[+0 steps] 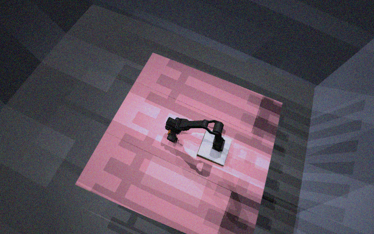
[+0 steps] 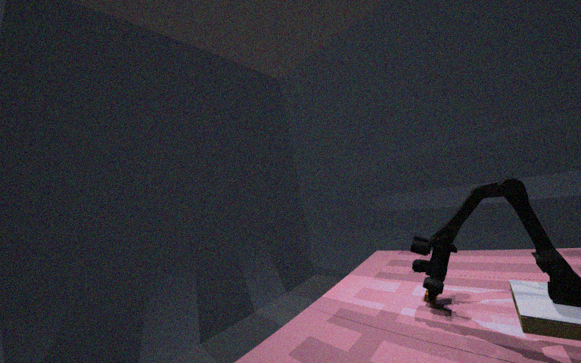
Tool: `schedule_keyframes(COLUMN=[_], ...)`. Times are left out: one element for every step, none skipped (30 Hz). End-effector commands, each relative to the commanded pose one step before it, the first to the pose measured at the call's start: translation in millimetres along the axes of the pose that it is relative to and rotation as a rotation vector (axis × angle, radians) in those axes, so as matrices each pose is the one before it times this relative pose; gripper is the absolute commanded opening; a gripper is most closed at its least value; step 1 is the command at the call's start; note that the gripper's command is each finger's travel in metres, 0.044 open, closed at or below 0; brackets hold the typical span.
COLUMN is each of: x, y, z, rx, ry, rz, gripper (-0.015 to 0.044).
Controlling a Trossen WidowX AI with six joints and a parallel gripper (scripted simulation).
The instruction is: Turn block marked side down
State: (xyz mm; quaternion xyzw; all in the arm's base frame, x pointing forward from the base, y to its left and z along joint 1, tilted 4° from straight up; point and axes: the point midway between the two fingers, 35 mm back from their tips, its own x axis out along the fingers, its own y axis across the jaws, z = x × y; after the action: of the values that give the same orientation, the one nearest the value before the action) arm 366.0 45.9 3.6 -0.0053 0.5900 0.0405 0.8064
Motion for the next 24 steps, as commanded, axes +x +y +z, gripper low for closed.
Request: schedule_keyframes(x=[-1.70,-0.29,-0.35,-0.40,-0.46,-0.52,-0.58,-0.63,-0.69,-0.62,-0.39,-0.13,0.00,0.00,0.00,0.53,1.56,2.53,2.95,2.82,2.69,2.56,2.43,2.29], y=[-0.46,0.00,0.00,0.00,0.00,-0.01,-0.01,-0.01,-0.01,-0.01,-0.01,0.00,0.00,0.00,0.00,0.01,0.02,0.03,0.03,0.03,0.03,0.03,0.03,0.03], z=[-0.35,-0.40,-0.41,-0.43,-0.45,-0.46,-0.47,-0.49,-0.50,-0.42,-0.25,-0.08,0.00,0.00,0.00,0.03,0.07,0.07,0.00,-0.08,-0.16,-0.24,-0.31,-0.38], rx=[0.0066,0.0002,0.0002,0.0002,0.0002,0.0003,0.0003,0.0003,0.0003,0.0003,0.0002,0.0001,0.0000,0.0000,0.0000,-0.0001,-0.0003,-0.0005,-0.0005,-0.0005,-0.0005,-0.0005,-0.0004,-0.0004], ry=[-0.07143,-0.01529,-0.01529,-0.01528,-0.01528,-0.01528,-0.01528,-0.01527,-0.01527,-0.01260,-0.00756,-0.00252,0.00000,0.00000,0.00000,-0.00238,-0.00713,-0.01187,-0.01436,-0.01435,-0.01434,-0.01433,-0.01432,-0.01431], rz=[-0.00356,0.00015,0.00017,0.00019,0.00021,0.00023,0.00025,0.00027,0.00029,0.00025,0.00016,0.00005,0.00000,0.00000,0.00000,-0.00005,-0.00014,-0.00022,-0.00026,-0.00024,-0.00023,-0.00022,-0.00021,-0.00020], gripper=[0.0000,0.0000,0.0000,0.0000,0.0000,0.0000,0.0000,0.0000,0.0000,0.0000,0.0000,0.0000,0.0000,0.0000,0.0000,0.0000,0.0000,0.0000,0.0000,0.0000,0.0000,0.0000,0.0000,0.0000])
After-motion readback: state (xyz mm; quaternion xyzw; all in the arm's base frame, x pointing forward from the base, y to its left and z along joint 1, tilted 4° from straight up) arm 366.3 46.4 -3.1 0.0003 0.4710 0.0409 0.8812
